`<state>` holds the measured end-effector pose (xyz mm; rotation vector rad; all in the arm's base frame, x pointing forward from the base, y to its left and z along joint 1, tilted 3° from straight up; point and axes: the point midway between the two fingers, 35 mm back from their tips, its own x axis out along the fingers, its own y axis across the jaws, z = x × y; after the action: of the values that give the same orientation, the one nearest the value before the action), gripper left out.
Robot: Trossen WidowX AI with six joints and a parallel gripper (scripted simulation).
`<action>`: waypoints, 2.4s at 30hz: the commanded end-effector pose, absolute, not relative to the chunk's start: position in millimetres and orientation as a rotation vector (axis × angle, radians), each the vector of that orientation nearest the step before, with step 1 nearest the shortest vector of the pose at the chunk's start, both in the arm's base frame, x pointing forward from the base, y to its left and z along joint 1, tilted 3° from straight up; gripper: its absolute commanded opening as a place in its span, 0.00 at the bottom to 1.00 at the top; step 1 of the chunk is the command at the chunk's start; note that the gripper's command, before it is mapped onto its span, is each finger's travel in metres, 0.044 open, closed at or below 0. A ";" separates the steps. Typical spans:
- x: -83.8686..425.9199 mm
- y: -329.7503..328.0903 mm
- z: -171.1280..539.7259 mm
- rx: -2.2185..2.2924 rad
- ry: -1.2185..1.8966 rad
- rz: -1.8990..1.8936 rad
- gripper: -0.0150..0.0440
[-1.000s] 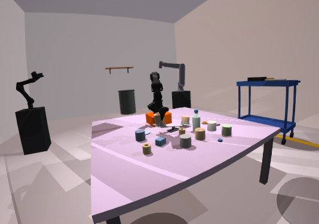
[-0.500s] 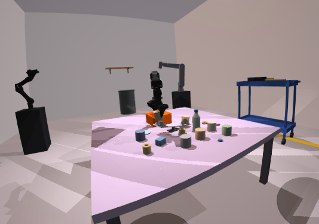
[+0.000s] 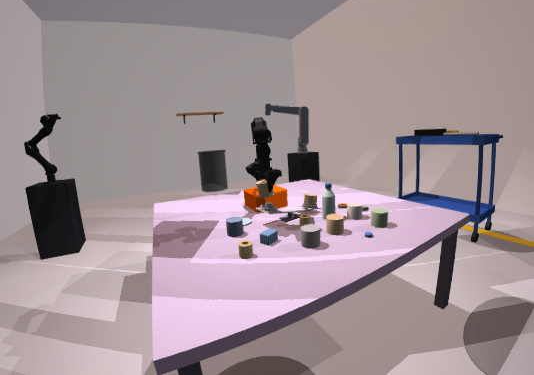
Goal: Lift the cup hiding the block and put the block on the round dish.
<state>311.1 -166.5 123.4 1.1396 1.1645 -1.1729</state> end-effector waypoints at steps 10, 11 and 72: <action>309.5 -165.3 131.0 1.140 1.164 -1.173 0.25; 309.5 -165.3 131.0 1.140 1.164 -1.173 0.25; 258.2 -224.3 103.2 1.137 1.163 -1.178 0.25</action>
<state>270.5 -213.7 107.9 1.1389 1.1648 -1.1853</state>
